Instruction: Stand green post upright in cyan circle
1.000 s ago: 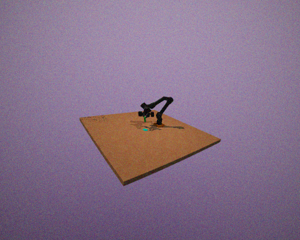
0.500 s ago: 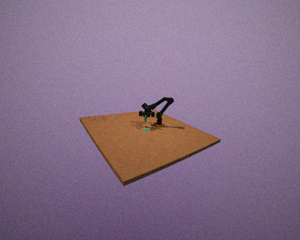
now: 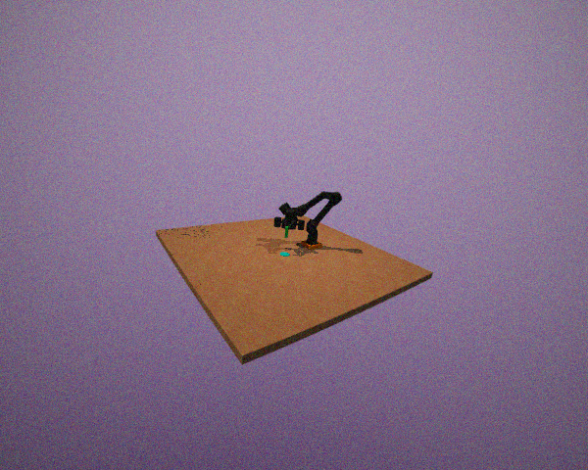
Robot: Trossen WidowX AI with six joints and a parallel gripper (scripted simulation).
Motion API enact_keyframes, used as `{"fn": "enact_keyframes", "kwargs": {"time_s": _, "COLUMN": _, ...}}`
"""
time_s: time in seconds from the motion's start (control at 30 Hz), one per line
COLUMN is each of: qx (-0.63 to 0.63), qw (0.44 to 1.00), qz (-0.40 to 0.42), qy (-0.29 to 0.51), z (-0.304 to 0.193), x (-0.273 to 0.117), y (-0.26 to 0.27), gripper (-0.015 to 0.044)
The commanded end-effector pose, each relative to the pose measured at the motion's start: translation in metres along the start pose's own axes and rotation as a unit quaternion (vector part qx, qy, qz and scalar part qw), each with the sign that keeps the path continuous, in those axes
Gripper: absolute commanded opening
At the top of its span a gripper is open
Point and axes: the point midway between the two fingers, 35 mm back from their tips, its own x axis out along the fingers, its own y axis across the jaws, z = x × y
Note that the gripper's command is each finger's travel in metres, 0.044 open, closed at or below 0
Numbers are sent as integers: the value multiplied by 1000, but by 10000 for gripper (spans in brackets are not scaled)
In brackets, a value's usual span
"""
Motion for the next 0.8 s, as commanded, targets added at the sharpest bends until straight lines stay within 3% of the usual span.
{"fn": "enact_keyframes", "kwargs": {"time_s": 0.0, "qx": -10, "qw": 1000, "qz": 3, "qy": -10, "z": 0, "x": -2, "y": 3, "gripper": 23}}
{"fn": "enact_keyframes", "kwargs": {"time_s": 0.77, "qx": -11, "qw": 1000, "qz": 3, "qy": -10, "z": -11, "x": 0, "y": -2, "gripper": 23}}
